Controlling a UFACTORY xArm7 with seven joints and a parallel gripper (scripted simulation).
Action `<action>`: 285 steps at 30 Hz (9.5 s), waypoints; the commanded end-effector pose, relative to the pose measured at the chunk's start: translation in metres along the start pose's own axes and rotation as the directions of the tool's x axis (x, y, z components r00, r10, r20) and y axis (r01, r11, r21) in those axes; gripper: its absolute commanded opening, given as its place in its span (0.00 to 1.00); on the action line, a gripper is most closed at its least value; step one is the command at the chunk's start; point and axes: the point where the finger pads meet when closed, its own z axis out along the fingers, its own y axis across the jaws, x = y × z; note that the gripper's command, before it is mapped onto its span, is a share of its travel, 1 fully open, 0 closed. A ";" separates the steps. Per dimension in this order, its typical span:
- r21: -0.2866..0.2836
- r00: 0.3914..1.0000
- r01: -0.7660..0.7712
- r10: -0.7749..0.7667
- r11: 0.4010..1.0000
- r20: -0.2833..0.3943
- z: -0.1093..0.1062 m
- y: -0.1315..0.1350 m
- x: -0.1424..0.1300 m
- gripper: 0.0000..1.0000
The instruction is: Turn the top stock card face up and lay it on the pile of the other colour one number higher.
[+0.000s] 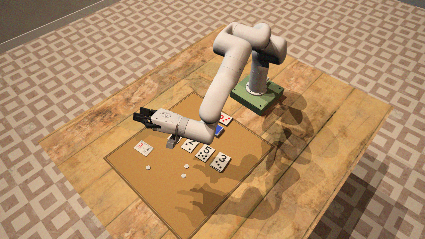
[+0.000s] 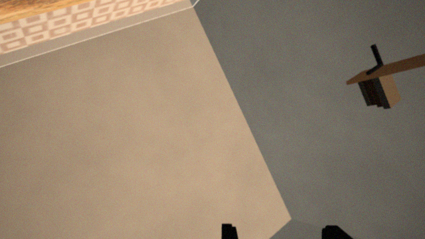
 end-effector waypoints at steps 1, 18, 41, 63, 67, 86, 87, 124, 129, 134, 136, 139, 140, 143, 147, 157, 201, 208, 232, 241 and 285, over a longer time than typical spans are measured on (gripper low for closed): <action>0.000 1.000 -0.005 0.005 1.000 0.002 0.001 0.001 -0.003 0.51; 0.000 1.000 -0.005 0.005 1.000 0.002 0.001 0.001 -0.003 1.00; 0.247 0.739 0.445 -0.198 0.861 -0.644 -0.057 -0.195 0.092 1.00; 0.242 0.496 0.548 -0.078 0.801 -0.865 -0.119 -0.268 0.112 1.00; 0.239 0.435 0.558 -0.035 0.795 -0.900 -0.136 -0.282 0.115 1.00; 0.239 0.324 0.562 0.055 0.792 -0.945 -0.165 -0.305 0.117 1.00; 0.239 0.324 0.562 0.055 0.792 -0.945 -0.165 -0.305 0.117 1.00; 0.291 0.114 0.506 0.271 0.812 -0.956 -0.220 -0.344 0.115 1.00; 0.291 0.114 0.506 0.271 0.812 -0.956 -0.220 -0.344 0.115 1.00; 0.302 0.096 0.495 0.294 0.815 -0.951 -0.225 -0.348 0.114 1.00; 0.302 0.096 0.495 0.294 0.815 -0.951 -0.225 -0.348 0.114 1.00; 0.302 0.096 0.495 0.294 0.815 -0.951 -0.225 -0.348 0.114 1.00; 0.302 0.096 0.495 0.294 0.815 -0.951 -0.225 -0.348 0.114 1.00; 0.302 0.096 0.495 0.294 0.815 -0.951 -0.225 -0.348 0.114 1.00; 0.322 0.072 0.477 0.329 0.818 -0.942 -0.231 -0.354 0.113 1.00; 0.336 0.058 0.464 0.351 0.819 -0.935 -0.234 -0.358 0.111 1.00; 0.054 -0.088 0.450 0.104 0.891 -0.991 -0.236 -0.361 0.111 1.00; -0.214 -0.205 0.410 -0.138 0.887 -0.969 -0.236 -0.361 0.111 1.00; -0.987 -0.457 0.001 -0.878 0.158 -0.141 -0.236 -0.361 0.111 1.00; -0.957 -0.417 -0.175 -0.863 -0.232 0.285 -0.236 -0.361 0.111 1.00; -0.346 -0.051 -0.457 -0.364 -0.819 0.930 -0.238 -0.371 0.132 0.87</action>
